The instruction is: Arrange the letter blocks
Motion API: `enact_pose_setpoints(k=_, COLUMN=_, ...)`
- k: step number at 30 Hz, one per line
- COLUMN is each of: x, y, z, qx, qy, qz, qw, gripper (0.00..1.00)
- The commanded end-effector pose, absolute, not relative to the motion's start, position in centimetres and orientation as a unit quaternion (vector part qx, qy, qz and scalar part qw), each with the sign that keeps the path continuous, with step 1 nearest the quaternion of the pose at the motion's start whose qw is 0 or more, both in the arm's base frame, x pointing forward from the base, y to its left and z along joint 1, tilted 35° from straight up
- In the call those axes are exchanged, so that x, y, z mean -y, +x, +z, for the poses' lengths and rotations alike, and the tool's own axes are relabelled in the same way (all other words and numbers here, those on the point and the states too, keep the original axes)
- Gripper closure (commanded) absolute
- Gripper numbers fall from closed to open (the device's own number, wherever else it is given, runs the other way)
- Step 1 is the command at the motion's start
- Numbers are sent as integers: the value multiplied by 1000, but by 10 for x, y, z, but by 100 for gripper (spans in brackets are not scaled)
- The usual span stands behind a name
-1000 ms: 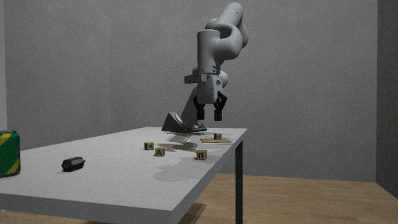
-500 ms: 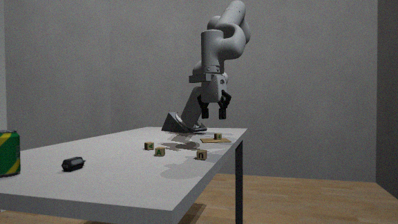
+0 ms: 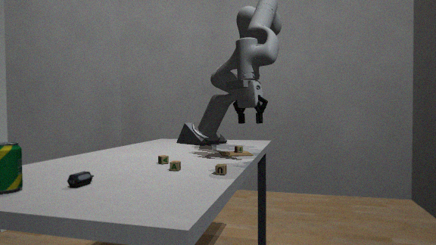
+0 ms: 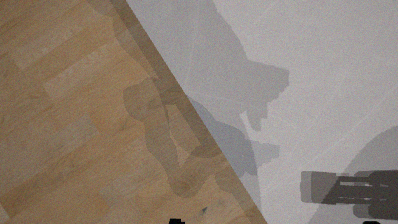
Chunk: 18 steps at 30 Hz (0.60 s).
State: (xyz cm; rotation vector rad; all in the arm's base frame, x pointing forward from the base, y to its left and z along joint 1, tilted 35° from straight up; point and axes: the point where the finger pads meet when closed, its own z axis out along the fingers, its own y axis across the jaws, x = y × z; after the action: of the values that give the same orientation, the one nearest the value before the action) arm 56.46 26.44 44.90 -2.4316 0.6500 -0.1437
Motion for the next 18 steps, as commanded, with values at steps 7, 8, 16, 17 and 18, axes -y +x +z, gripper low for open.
enact_pose_setpoints(k=7, x=-259, y=454, z=415, qx=-247, qy=-916, qz=-61, qw=311, gripper=0)
enact_pose_setpoints(k=8, x=-259, y=454, z=415, qx=-247, qy=-916, qz=-61, qw=311, gripper=0)
enact_pose_setpoints(k=16, x=-241, y=362, z=365, qx=-250, qy=-917, qz=-63, qw=304, gripper=0)
enact_pose_setpoints(k=17, x=-241, y=362, z=365, qx=-250, qy=-917, qz=-63, qw=304, gripper=0)
enact_pose_setpoints(k=18, x=-236, y=343, z=353, qx=-251, qy=-918, qz=-64, qw=302, gripper=0)
